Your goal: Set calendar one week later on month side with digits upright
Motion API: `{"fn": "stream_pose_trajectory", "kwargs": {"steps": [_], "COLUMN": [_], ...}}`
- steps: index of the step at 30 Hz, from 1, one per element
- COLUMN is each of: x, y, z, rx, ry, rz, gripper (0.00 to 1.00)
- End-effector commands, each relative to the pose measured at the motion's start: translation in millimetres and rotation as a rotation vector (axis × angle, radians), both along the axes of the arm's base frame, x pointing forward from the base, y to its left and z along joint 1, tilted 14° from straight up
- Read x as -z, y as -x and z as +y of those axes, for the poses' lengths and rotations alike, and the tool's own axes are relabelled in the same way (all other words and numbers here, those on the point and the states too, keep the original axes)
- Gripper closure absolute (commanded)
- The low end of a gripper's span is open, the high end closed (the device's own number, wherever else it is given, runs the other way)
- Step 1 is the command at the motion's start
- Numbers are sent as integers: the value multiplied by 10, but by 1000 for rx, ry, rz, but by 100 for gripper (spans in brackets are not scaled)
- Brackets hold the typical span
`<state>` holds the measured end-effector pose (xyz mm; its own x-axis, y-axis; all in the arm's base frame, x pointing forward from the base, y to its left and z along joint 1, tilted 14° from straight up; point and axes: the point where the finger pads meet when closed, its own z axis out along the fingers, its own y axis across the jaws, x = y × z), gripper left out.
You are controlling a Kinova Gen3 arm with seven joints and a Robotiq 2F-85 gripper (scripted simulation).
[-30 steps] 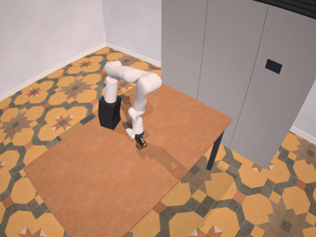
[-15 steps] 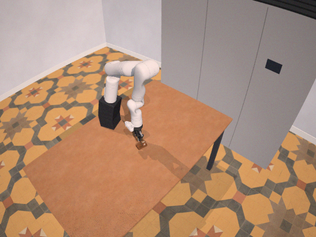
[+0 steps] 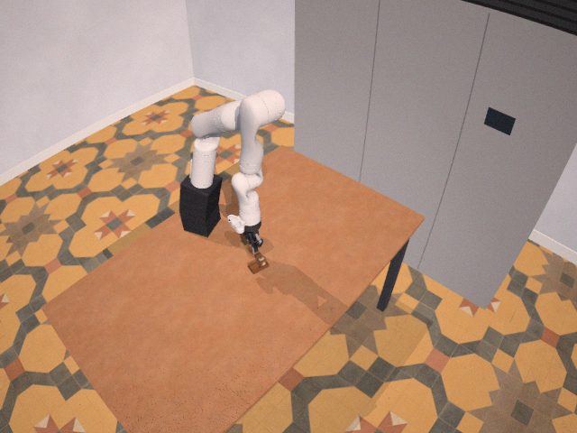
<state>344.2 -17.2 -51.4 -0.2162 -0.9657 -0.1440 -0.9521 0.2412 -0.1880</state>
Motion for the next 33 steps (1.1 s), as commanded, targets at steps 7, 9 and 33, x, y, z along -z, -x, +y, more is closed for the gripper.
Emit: {"fn": "stream_pose_trajectory", "kwargs": {"steps": [7, 9, 33], "x": [-20, -21, -93], "y": [-19, -27, -263], "z": [-3, 12, 1220], "rx": [4, 14, 690], "ry": [1, -1, -153], "rz": [-5, -5, 48], "gripper": [74, 74, 74]}}
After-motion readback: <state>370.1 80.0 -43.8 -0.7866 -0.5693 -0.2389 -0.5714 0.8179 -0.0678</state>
